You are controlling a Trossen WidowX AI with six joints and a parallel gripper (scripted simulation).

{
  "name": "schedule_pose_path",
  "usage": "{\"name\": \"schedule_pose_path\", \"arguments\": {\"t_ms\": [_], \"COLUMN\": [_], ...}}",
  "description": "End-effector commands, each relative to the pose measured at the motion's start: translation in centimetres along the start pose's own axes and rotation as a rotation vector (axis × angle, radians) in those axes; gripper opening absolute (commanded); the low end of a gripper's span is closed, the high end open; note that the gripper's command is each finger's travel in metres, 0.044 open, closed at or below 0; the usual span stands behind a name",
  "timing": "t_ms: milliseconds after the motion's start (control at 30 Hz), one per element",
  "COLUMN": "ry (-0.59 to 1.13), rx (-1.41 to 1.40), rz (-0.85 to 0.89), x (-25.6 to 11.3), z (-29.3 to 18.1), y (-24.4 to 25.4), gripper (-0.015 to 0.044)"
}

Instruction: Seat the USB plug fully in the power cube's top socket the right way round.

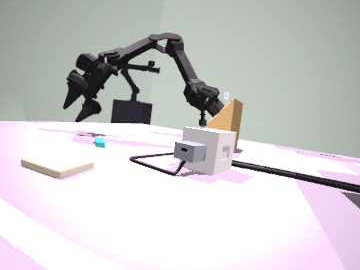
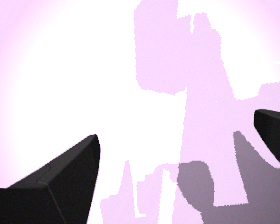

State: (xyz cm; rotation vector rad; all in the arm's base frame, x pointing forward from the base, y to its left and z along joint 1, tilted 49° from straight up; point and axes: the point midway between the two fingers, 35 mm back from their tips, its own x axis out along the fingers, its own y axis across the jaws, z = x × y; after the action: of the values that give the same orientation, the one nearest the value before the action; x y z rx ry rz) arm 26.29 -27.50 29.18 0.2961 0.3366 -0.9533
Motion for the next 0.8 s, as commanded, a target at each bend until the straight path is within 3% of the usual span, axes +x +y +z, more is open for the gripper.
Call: {"name": "schedule_pose_path", "arguments": {"t_ms": [0,200,367,567,767], "ry": [0.148,0.437,0.572,0.73,0.767], "rx": [-0.182,-0.62,-0.925,-1.61,-2.379], "rz": [0.04,0.153,0.211,0.283,0.296], "x": [1.5,1.5,-0.3,-4.9,-10.4], "z": [-3.9,-14.1,-20.1,-28.9,-35.7], "y": [4.0,11.9,15.3,18.6,20.3], "gripper": [0.044,0.044,0.044,0.044,0.044]}}
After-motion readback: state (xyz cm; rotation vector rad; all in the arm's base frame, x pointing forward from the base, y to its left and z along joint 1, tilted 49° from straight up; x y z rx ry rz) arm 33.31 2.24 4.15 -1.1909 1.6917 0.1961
